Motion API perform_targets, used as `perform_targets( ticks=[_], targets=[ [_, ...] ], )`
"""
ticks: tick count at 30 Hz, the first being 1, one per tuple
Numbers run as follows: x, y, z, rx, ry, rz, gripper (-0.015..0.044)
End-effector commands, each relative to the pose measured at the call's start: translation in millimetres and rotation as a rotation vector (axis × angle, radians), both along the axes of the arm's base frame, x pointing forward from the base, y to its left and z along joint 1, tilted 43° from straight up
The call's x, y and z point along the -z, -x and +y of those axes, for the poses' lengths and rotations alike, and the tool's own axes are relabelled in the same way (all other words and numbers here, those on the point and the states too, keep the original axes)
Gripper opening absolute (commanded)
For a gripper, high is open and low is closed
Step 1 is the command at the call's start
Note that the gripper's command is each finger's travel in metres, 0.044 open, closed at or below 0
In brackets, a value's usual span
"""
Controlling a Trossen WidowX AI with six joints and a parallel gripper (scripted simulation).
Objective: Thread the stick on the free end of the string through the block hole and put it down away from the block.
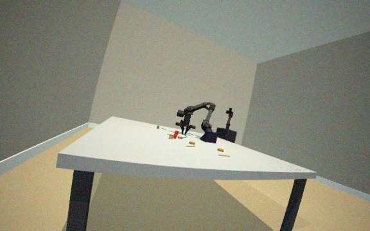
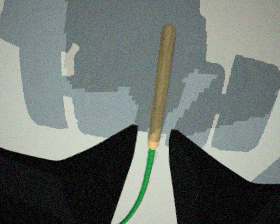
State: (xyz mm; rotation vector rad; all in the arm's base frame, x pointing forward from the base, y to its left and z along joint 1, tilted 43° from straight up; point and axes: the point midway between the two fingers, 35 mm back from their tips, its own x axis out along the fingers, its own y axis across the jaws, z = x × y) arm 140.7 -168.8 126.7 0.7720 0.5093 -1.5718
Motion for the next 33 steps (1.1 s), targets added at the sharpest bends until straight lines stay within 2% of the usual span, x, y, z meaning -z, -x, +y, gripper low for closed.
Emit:
perform_targets(
  ticks=[1, 3, 33],
  targets=[
    [-0.1, -0.1, 0.0, 0.000, 0.000, 0.000, 0.0045],
    [-0.1, -0.1, 0.0, 0.000, 0.000, 0.000, 0.0000],
    [-19.0, -3.2, 20.0, 0.001, -0.010, -0.001, 0.0000]
  ],
)
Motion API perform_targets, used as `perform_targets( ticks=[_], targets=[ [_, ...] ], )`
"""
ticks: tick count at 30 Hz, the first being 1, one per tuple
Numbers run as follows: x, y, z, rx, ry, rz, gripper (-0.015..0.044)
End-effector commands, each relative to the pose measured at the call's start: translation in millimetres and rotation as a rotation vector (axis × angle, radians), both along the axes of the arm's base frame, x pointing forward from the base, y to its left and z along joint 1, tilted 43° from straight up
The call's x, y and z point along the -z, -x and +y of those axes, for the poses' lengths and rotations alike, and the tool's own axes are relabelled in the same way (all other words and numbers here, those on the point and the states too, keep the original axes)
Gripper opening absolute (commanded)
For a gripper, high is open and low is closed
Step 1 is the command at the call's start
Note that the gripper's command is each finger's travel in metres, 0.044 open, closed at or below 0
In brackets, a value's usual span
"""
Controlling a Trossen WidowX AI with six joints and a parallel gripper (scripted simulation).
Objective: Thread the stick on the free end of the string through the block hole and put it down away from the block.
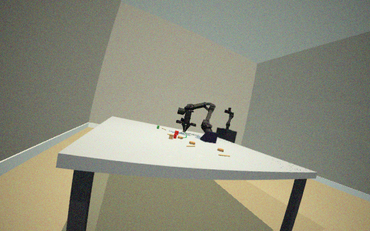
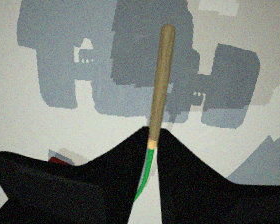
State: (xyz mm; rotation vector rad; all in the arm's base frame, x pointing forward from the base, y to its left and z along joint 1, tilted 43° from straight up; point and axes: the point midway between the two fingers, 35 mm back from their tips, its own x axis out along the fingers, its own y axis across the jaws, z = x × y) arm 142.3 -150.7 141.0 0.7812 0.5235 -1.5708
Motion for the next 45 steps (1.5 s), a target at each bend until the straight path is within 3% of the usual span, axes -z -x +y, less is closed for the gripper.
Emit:
perform_targets(
  ticks=[1, 25, 45],
  targets=[
    [-5.7, -1.7, 2.8, 0.001, 0.005, -0.003, 0.0000],
    [-28.3, -0.2, 22.5, 0.000, 0.011, -0.002, 0.0000],
    [-17.7, -7.3, 28.2, -0.081, -0.055, 0.084, 0.0000]
  ],
)
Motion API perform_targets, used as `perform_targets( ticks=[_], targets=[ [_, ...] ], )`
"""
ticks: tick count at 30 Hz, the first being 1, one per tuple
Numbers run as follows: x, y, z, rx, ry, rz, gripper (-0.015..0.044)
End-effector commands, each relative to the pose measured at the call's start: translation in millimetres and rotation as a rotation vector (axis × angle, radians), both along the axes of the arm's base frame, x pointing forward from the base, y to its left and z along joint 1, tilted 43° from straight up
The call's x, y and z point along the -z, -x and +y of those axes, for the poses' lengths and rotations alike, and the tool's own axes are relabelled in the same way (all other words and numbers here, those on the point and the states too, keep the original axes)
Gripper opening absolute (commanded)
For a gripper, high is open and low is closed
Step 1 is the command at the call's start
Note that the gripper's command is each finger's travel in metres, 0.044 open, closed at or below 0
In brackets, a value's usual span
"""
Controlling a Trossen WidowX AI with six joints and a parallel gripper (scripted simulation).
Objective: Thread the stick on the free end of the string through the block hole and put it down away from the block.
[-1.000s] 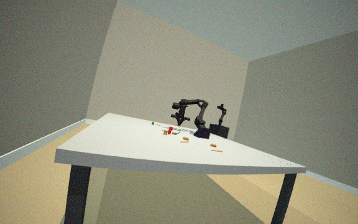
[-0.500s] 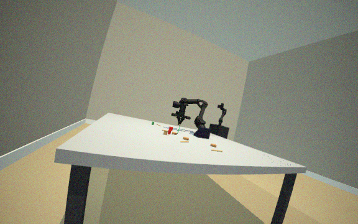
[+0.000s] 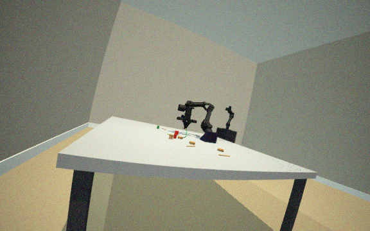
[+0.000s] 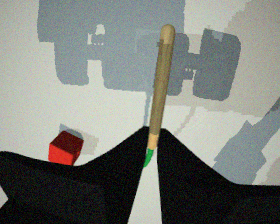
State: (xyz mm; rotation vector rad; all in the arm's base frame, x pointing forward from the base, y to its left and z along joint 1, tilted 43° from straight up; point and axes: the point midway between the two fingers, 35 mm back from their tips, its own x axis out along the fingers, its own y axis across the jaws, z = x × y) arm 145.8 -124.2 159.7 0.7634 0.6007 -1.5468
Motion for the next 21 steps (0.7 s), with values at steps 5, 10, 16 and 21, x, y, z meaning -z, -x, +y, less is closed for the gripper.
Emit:
perform_targets(
  ticks=[5, 10, 16, 21],
  targets=[
    [1.9, -8.8, 3.5, -0.145, -0.028, 0.133, 0.0000],
    [3.0, -13.8, 5.3, -0.249, -0.042, 0.225, 0.0000],
    [4.4, -19.7, 7.7, -0.375, -0.059, 0.335, 0.0000],
    [5.8, -24.7, 9.8, -0.481, -0.074, 0.426, 0.0000]
  ],
)
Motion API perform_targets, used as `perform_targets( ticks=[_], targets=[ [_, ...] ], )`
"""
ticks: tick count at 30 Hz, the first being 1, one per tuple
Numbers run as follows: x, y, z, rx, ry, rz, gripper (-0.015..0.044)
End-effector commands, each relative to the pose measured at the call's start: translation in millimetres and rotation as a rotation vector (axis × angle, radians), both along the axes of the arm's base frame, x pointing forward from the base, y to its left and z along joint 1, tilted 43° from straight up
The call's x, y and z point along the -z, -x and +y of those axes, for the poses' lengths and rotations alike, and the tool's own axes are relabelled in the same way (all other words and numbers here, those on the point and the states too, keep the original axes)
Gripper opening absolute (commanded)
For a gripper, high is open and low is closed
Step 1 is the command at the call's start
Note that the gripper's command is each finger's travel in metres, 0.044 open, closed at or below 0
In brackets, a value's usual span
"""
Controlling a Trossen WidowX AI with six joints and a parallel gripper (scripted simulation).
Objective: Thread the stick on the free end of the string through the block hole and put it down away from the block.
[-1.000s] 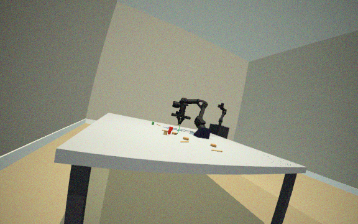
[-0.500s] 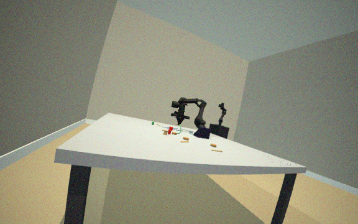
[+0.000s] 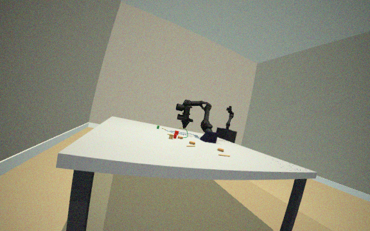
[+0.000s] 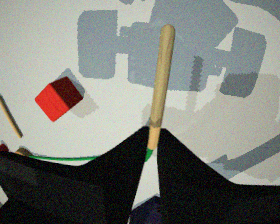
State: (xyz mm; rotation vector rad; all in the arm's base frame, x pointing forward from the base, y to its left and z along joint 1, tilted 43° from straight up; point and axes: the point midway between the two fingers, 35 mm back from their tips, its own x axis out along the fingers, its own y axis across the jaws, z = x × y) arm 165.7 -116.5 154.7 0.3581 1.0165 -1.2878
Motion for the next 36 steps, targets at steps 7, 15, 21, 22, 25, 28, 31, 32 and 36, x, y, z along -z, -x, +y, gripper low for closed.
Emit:
perform_targets(
  ticks=[7, 15, 21, 22, 25, 28, 31, 32, 36],
  targets=[
    [2.9, -11.7, 5.1, -0.210, -0.037, 0.180, 0.0000],
    [5.6, -19.5, 8.8, -0.380, -0.063, 0.322, 0.0000],
    [7.9, -25.3, 11.8, -0.509, -0.084, 0.428, 0.0000],
    [8.3, -26.3, 12.3, -0.530, -0.088, 0.445, 0.0000],
    [9.5, -29.1, 13.9, -0.595, -0.099, 0.498, 0.0000],
    [11.1, -32.3, 15.5, -0.658, -0.109, 0.547, 0.0000],
    [12.6, -35.5, 17.1, -0.722, -0.119, 0.596, 0.0000],
    [13.2, -36.6, 17.7, -0.743, -0.122, 0.612, 0.0000],
    [15.3, -40.6, 20.0, -0.829, -0.137, 0.678, 0.0000]
  ],
)
